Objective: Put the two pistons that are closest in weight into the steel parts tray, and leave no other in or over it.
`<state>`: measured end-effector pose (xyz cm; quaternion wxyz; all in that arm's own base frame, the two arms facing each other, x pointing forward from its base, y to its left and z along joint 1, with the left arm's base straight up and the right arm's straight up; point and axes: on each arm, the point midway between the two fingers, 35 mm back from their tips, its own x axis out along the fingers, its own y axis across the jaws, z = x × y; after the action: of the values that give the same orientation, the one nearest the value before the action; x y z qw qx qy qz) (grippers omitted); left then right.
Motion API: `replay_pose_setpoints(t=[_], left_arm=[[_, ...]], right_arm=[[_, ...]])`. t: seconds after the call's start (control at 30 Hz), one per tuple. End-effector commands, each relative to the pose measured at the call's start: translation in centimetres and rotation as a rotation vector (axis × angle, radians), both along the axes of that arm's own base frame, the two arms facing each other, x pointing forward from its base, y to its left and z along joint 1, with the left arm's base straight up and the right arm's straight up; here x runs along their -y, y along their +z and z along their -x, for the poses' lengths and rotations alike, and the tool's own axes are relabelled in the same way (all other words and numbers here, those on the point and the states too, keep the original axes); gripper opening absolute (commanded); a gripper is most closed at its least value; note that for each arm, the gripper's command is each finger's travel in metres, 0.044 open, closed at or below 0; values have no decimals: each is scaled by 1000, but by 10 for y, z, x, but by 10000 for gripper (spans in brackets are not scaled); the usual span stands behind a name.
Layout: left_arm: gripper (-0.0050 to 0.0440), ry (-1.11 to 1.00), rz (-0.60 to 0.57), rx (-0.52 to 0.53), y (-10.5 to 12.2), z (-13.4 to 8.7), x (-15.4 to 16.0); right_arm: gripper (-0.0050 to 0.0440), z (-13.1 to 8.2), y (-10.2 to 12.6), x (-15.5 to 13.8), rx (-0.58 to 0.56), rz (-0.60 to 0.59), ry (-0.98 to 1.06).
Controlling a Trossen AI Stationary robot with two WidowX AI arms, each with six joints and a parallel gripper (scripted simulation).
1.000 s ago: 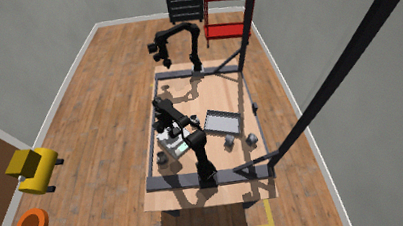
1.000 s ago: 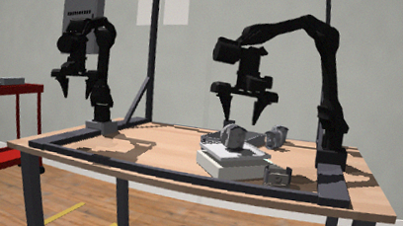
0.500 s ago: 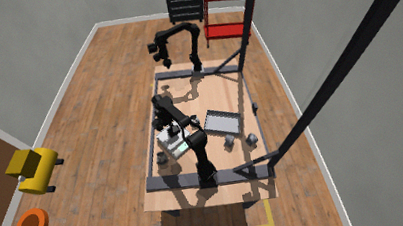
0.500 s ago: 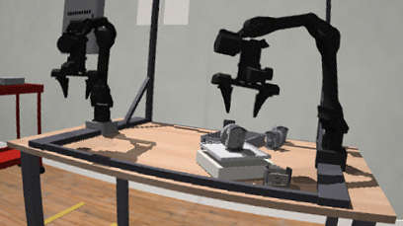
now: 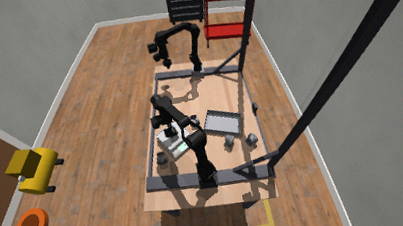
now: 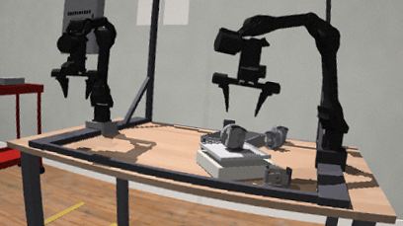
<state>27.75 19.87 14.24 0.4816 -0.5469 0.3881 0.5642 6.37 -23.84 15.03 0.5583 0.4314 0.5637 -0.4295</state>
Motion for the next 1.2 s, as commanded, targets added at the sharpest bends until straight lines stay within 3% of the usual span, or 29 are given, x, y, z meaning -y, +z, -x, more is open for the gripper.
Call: replay_pose_setpoints(t=[0.0, 1.17], left_arm=[[378, -110, -10, 17, 11, -3, -4], [378, -931, 27, -78, 10, -3, -4]], right_arm=[[400, -1, 8, 5, 11, 30, -1], [400, -1, 8, 5, 11, 30, -1]])
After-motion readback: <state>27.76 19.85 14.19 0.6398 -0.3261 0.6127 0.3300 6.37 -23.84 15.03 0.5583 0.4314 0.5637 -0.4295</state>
